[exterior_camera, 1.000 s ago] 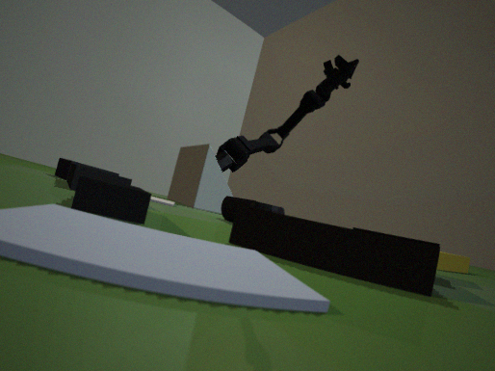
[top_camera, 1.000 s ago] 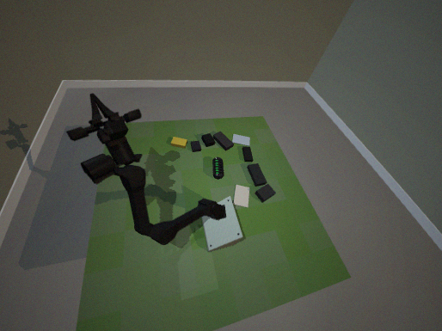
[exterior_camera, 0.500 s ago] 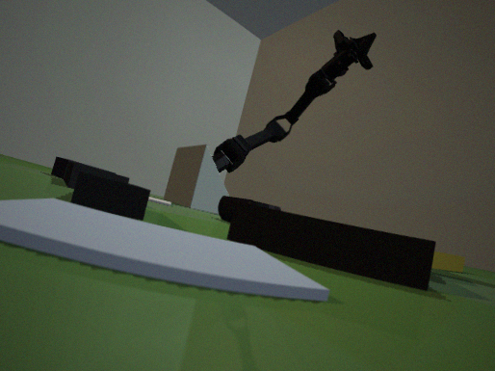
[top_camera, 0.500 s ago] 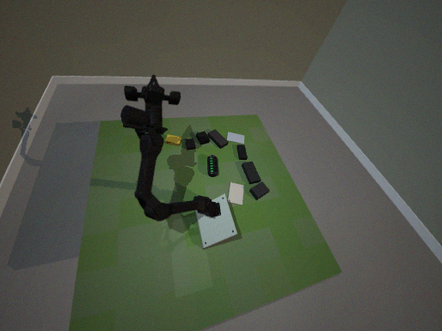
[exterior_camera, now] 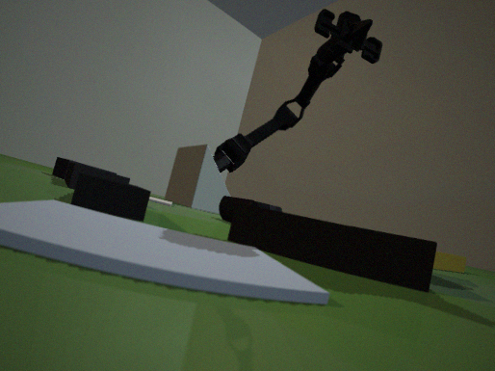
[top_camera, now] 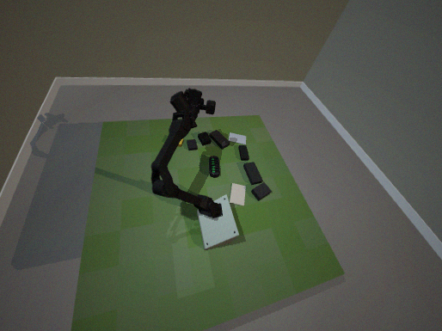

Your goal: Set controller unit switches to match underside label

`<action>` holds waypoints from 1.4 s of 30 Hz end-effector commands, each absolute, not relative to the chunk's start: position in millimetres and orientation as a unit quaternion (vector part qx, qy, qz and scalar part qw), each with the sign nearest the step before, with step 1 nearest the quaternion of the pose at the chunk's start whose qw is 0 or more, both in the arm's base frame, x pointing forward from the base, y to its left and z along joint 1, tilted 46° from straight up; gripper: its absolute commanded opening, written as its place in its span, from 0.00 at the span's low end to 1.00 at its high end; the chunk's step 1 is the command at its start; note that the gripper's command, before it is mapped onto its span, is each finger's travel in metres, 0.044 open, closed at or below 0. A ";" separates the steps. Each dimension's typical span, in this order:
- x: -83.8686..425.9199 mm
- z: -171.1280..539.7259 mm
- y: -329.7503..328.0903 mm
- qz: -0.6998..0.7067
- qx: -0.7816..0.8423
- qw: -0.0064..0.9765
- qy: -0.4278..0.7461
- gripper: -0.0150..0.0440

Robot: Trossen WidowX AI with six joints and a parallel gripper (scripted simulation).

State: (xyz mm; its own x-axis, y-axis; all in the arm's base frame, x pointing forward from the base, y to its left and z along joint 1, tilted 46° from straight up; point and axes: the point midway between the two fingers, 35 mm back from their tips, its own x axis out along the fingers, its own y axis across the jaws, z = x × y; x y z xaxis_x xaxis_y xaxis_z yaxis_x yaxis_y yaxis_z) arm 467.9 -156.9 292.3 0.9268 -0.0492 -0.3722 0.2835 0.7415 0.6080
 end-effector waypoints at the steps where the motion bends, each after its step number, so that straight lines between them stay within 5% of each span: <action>1: 472.7 231.7 -155.6 -0.078 0.324 0.908 0.254 0.25; 11: 445.7 67.8 -133.1 0.017 0.277 0.835 0.476 0.25; 23: 344.6 -78.4 -68.3 0.230 0.307 0.666 0.640 0.25; 30: 281.7 -115.6 -26.7 0.344 0.374 0.566 0.649 0.25; 42: 279.5 -122.7 -19.8 0.346 0.376 0.563 0.650 0.25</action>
